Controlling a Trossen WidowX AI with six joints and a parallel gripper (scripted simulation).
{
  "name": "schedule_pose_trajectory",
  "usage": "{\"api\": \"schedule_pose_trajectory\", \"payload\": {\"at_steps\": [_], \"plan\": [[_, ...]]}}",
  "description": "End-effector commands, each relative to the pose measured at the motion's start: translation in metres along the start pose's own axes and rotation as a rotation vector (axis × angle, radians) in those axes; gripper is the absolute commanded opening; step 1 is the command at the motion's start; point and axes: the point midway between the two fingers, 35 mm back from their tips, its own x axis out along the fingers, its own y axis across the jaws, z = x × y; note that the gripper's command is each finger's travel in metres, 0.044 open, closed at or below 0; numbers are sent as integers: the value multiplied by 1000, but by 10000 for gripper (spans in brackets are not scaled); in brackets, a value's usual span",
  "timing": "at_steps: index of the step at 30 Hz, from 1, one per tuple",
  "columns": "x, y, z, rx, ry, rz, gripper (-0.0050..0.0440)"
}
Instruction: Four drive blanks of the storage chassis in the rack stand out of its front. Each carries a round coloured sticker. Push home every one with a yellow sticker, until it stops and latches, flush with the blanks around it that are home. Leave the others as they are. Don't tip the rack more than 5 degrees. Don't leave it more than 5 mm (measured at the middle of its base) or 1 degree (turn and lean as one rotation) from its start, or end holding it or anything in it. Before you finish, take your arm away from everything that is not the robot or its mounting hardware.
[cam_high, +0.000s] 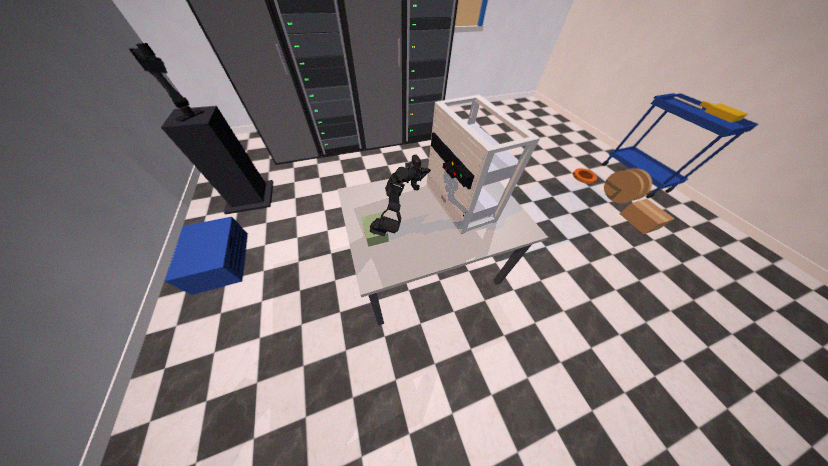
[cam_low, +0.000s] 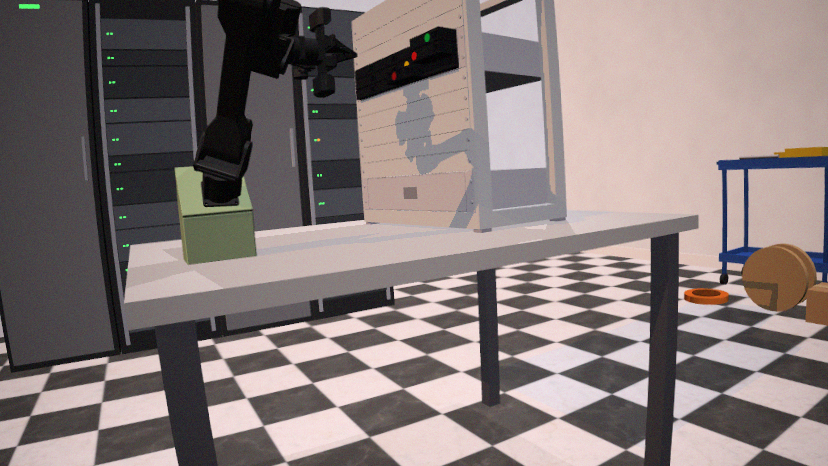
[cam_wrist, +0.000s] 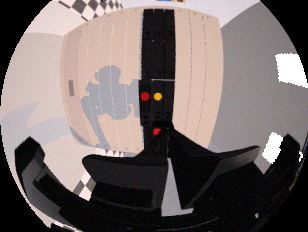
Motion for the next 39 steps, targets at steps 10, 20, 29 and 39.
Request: {"api": "schedule_pose_trajectory", "payload": {"at_steps": [10,20,29,39], "plan": [[-70,3,-3,13,4,-4,0],[-91,4,-2,13,4,-4,0],[-92,4,-2,13,4,-4,0],[-92,4,-2,13,4,-4,0]]}}
